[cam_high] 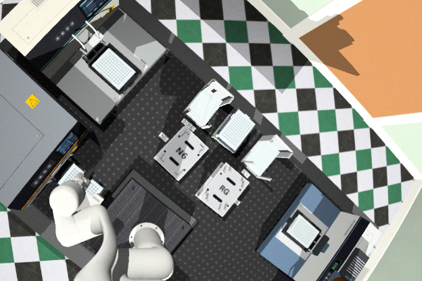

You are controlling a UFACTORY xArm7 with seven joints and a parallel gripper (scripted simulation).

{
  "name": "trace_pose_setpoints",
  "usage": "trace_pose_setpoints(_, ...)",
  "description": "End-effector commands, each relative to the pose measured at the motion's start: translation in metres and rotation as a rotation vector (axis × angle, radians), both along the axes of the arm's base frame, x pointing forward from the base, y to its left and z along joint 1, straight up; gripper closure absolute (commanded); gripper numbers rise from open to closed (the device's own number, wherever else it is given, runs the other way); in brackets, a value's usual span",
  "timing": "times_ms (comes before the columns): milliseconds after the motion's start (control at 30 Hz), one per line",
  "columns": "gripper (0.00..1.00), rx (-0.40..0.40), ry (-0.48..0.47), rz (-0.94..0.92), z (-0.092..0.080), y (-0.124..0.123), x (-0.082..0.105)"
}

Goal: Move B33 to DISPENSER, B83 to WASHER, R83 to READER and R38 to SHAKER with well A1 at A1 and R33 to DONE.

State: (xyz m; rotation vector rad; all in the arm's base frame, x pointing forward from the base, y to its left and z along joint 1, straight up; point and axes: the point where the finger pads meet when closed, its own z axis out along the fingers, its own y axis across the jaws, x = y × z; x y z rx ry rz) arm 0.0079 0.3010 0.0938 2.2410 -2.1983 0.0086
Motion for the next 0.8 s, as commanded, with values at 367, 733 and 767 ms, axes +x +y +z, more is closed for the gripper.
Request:
trace_pose_setpoints(367, 0.00, 0.004, 0.000, 0.000, 0.0008, 0.0014, 0.0000)
trace_pose_setpoints(733, 0.00, 0.004, 0.000, 0.000, -0.0023, 0.0014, 0.0000)
trace_pose_setpoints(767, 0.00, 0.004, 0.000, 0.000, -0.0026, 0.0014, 0.0000)
